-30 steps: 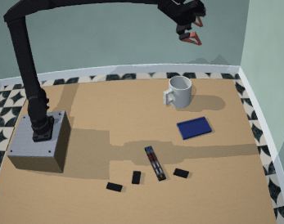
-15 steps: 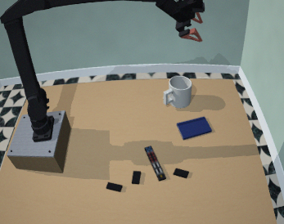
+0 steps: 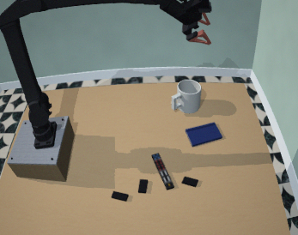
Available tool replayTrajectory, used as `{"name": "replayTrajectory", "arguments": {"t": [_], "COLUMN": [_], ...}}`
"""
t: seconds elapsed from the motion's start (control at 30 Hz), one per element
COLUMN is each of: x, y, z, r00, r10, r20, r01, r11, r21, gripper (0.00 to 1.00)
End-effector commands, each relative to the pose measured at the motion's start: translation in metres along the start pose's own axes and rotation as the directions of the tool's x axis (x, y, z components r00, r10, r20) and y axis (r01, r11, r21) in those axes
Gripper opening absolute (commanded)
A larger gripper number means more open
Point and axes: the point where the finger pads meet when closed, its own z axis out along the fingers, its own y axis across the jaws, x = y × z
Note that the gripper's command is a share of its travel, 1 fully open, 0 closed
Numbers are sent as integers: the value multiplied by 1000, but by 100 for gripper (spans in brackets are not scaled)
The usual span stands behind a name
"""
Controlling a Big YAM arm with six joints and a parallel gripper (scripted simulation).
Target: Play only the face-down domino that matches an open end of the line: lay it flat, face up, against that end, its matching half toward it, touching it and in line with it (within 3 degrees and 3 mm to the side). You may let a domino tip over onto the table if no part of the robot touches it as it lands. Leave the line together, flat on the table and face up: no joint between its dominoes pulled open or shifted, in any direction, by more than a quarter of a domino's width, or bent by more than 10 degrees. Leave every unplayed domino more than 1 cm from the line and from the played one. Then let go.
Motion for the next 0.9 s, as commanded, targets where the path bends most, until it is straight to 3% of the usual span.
{"name": "replayTrajectory", "arguments": {"t": [0.0, 0.23, 0.27, 0.57, 0.8, 0.83, 0.87], "x": [-56, -56, -40, -56, -56, -45, -49], "y": [15, 15, 7, 15, 15, 6, 6], "z": [-50, -50, -39, -49, -49, -48, -54], "r00": [988, 988, 994, 988, 988, 990, 987], "r10": [-49, -49, -29, -50, -50, -53, -64], "r20": [148, 148, 107, 146, 146, 130, 149], "r01": [61, 61, 35, 61, 61, 61, 75], "r11": [995, 995, 998, 995, 995, 996, 995], "r21": [-79, -79, -55, -78, -78, -62, -68], "gripper": [100, 100, 100, 100, 100, 100, 100]}}
